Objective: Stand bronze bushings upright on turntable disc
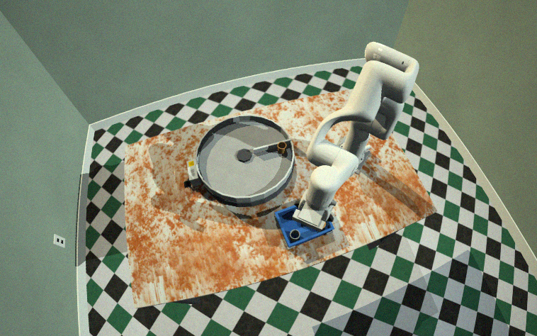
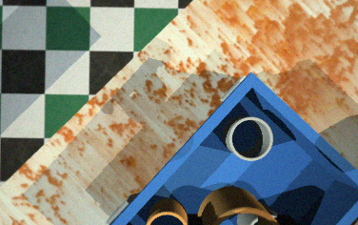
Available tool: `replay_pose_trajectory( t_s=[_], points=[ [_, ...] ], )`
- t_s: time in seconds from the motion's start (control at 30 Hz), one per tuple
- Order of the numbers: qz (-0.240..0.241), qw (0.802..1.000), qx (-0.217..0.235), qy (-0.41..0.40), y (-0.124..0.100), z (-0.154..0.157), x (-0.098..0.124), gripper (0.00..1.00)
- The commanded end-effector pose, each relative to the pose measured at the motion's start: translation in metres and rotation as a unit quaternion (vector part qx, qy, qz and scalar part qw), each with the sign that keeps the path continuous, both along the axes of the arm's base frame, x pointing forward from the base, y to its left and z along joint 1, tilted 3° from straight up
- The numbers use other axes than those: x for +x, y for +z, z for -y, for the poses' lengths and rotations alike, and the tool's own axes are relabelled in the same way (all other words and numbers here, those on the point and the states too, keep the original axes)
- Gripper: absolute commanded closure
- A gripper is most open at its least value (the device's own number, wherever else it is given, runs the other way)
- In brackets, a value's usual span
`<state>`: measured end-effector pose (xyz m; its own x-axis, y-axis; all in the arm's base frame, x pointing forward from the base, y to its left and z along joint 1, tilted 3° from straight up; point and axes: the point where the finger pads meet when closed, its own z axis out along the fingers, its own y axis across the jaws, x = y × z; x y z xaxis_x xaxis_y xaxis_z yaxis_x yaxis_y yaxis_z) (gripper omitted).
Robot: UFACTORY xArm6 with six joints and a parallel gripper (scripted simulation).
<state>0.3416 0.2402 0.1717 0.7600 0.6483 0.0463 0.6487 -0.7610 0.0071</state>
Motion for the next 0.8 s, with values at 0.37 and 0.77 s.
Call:
replay_pose_trajectory(
  t_s=[0.37, 0.77],
  points=[
    [0.002, 1.0, 0.001, 0.0, 0.001, 0.018, 0.004, 1.0],
    [0.002, 1.0, 0.001, 0.0, 0.0, 0.107, 0.02, 1.0]
  ],
)
